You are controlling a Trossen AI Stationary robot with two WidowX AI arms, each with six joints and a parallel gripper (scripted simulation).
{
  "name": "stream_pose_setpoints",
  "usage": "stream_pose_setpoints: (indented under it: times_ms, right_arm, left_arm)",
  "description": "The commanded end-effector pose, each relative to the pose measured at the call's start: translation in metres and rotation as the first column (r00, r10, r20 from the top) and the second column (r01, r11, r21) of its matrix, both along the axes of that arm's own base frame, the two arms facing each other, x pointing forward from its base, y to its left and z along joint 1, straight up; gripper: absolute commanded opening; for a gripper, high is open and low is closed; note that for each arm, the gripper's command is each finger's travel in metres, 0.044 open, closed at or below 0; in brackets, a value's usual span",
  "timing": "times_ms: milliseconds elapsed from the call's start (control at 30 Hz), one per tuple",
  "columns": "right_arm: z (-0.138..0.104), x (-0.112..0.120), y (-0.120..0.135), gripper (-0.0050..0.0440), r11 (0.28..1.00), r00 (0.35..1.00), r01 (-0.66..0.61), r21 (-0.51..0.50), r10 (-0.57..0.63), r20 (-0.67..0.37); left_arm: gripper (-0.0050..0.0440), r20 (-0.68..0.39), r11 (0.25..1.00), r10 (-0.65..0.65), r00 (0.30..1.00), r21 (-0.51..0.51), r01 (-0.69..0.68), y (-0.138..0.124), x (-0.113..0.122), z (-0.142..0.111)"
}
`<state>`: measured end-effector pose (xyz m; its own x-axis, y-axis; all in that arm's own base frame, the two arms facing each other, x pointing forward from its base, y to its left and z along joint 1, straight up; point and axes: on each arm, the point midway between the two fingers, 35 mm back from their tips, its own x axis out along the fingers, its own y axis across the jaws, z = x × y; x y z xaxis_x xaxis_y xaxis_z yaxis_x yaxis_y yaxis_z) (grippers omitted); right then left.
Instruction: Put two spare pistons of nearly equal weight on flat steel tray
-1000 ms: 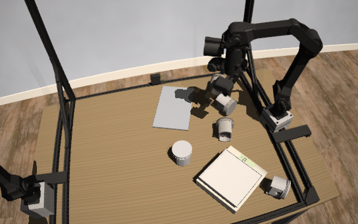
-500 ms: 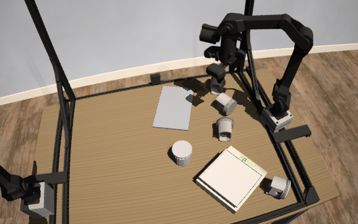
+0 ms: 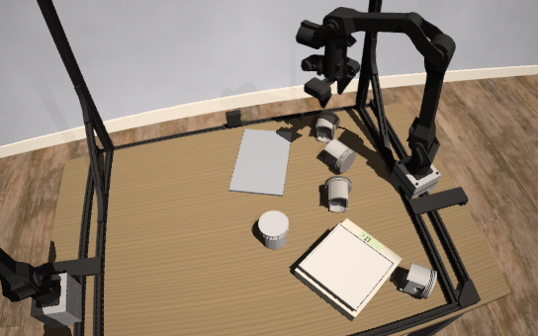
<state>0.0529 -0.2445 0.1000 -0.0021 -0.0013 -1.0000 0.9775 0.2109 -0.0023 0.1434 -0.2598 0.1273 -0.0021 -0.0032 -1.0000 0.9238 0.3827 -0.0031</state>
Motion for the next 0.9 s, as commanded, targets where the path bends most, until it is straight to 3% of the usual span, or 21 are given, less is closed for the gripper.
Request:
stream_pose_setpoints:
  times_ms: [0, 233, 567, 867]
  right_arm:
    - [0.0, 0.0, 0.0, 0.044, 1.0, 1.0, -0.002, 0.001, 0.002, 0.002]
    - [0.0, 0.0, 0.0, 0.044, 1.0, 1.0, -0.002, 0.001, 0.002, 0.002]
    - [0.0, 0.0, 0.0, 0.044, 1.0, 1.0, -0.002, 0.001, 0.002, 0.002]
    - [0.0, 0.0, 0.0, 0.044, 1.0, 1.0, -0.002, 0.001, 0.002, 0.002]
  left_arm:
    - [0.0378, -0.002, 1.0, 0.003, 1.0, 0.0, -0.003, -0.014, -0.003, 0.0]
    - [0.0378, -0.002, 1.0, 0.004, 1.0, 0.0, -0.004, -0.045, -0.013, 0.0]
    - [0.0378, -0.022, 0.978, -0.203, 0.979, 0.04, 0.203, -0.045, -0.013, 0.0]
    - [0.0378, -0.054, 0.901, -0.423, 0.905, 0.078, 0.426, -0.045, -0.013, 0.0]
